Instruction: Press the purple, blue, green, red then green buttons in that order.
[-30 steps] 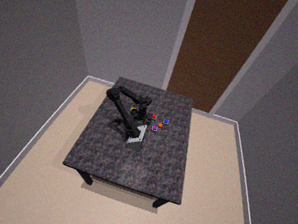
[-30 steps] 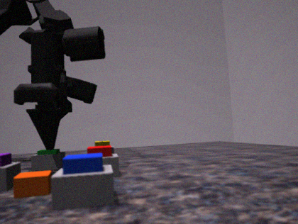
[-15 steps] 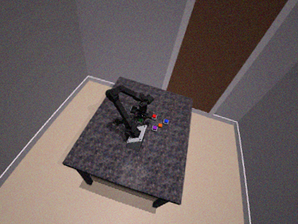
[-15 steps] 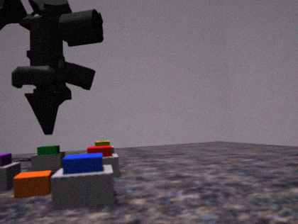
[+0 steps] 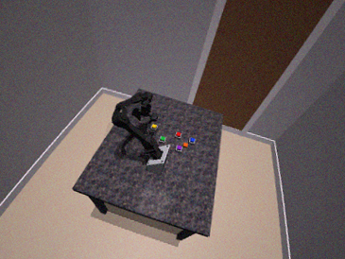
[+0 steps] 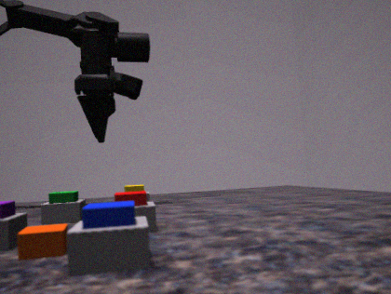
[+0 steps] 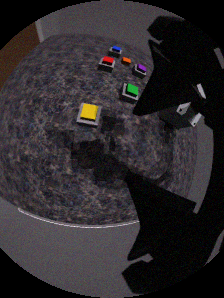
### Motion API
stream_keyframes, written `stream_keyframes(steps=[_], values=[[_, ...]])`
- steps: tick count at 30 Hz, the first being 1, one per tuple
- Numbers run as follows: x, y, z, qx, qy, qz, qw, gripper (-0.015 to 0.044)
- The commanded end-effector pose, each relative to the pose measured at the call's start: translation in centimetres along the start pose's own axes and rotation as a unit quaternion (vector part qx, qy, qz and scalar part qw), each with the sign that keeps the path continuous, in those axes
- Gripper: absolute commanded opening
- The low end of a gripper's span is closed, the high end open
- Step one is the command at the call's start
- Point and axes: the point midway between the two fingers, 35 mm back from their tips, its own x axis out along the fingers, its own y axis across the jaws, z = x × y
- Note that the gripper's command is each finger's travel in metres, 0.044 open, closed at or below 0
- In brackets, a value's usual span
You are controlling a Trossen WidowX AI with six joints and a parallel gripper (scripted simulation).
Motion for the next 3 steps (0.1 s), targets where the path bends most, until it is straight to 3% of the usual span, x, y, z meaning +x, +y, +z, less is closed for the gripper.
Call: stream_keyframes(steps=[1,3], values=[[-0.3,1.08,-0.45,0.015,0.007,0.003,1.0,0.04],[-0.3,1.08,-0.45,0.015,0.007,0.003,1.0,0.04]])
